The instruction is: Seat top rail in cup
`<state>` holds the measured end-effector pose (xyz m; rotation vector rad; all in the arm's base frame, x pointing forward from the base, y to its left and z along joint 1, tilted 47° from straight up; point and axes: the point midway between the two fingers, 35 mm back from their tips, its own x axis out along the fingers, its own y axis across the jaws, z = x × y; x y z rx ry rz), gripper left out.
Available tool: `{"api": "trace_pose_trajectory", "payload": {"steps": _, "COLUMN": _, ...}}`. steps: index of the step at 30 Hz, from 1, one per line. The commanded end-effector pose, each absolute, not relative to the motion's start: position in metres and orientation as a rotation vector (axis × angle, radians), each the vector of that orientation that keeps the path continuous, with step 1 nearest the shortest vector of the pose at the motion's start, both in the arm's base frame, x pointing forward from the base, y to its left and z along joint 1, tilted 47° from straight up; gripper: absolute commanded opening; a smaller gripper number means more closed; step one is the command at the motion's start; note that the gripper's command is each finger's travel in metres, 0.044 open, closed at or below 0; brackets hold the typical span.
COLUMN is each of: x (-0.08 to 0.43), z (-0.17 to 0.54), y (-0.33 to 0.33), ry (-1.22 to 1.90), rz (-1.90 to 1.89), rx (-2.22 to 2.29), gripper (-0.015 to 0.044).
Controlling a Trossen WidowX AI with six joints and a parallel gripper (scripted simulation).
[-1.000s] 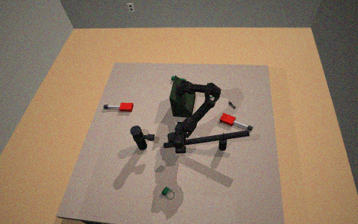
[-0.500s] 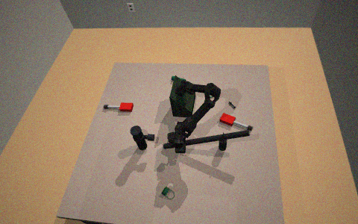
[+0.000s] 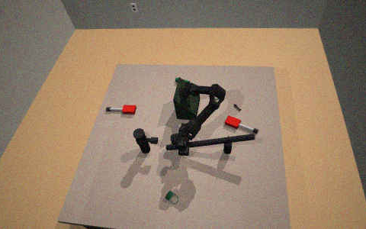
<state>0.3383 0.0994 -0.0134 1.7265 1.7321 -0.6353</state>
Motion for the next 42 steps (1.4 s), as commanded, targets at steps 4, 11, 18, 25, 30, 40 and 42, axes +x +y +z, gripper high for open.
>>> {"api": "trace_pose_trajectory", "payload": {"steps": 4, "x": 0.342, "z": 0.009, "y": 0.048, "ry": 1.576, "rz": -0.763, "rx": 1.62, "gripper": 0.0}}
{"api": "trace_pose_trajectory", "payload": {"steps": 11, "x": 0.34, "z": 0.014, "y": 0.037, "ry": 1.55, "rz": -0.796, "rx": 1.592, "gripper": 0.0}}
{"api": "trace_pose_trajectory", "payload": {"steps": 18, "x": 0.34, "z": 0.014, "y": 0.037, "ry": 1.55, "rz": -0.796, "rx": 1.592, "gripper": 0.0}}
{"api": "trace_pose_trajectory", "payload": {"steps": 25, "x": 0.339, "z": 0.013, "y": 0.044, "ry": 1.575, "rz": -0.786, "rx": 1.604, "gripper": 0.0}}
{"api": "trace_pose_trajectory", "payload": {"steps": 30, "x": 0.339, "z": 0.013, "y": 0.043, "ry": 1.575, "rz": -0.786, "rx": 1.604, "gripper": 0.0}}
{"api": "trace_pose_trajectory", "payload": {"steps": 40, "x": 0.341, "z": 0.015, "y": 0.036, "ry": 1.575, "rz": -0.786, "rx": 1.603, "gripper": 0.0}}
{"api": "trace_pose_trajectory", "payload": {"steps": 42, "x": 0.342, "z": 0.015, "y": 0.035, "ry": 1.575, "rz": -0.786, "rx": 1.603, "gripper": 0.0}}
